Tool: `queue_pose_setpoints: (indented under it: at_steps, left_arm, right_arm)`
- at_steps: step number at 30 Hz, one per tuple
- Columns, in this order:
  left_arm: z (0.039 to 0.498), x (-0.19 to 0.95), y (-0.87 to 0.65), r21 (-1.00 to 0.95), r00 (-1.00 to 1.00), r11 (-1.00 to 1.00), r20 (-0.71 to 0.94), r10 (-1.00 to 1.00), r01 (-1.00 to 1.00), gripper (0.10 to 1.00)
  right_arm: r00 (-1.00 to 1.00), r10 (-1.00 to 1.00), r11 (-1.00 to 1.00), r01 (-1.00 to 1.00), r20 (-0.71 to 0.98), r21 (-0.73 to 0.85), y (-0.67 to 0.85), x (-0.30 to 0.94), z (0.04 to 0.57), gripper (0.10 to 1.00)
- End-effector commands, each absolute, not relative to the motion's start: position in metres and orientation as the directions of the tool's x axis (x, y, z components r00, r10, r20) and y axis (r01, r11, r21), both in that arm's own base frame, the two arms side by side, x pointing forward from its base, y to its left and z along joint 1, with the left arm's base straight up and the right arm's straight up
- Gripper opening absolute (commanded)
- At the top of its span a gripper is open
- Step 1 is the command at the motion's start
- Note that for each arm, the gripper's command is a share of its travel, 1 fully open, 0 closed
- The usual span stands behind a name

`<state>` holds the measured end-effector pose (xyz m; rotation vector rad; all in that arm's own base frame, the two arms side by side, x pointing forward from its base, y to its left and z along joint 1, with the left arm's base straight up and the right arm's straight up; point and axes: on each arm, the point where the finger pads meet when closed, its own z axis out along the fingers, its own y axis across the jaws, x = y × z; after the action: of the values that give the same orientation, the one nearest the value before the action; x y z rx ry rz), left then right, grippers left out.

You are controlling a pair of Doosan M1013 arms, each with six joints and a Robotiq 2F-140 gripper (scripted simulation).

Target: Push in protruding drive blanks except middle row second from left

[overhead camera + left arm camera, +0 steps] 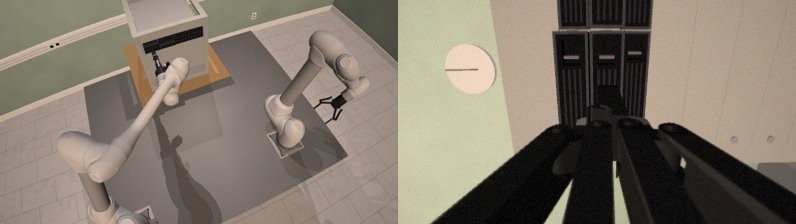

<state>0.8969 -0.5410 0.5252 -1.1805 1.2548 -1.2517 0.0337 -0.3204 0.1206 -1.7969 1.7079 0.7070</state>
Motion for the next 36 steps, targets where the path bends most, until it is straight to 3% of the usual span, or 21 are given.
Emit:
queue_pose_setpoints:
  at_steps: [1, 36]
  left_arm:
    - [0.527, 0.897, -0.541, -1.0, -0.06, 0.0, 0.0, -0.998, 0.0, 0.099]
    - [0.527, 0.909, -0.542, -1.0, -0.06, 0.0, 0.0, -0.998, 0.0, 0.099]
  right_arm:
    - [0.051, -0.706, -0.035, -0.999, -0.706, -0.038, -0.321, 0.034, 0.121, 1.0]
    - [0.051, -0.706, -0.035, -0.999, -0.706, -0.038, -0.321, 0.034, 0.121, 1.0]
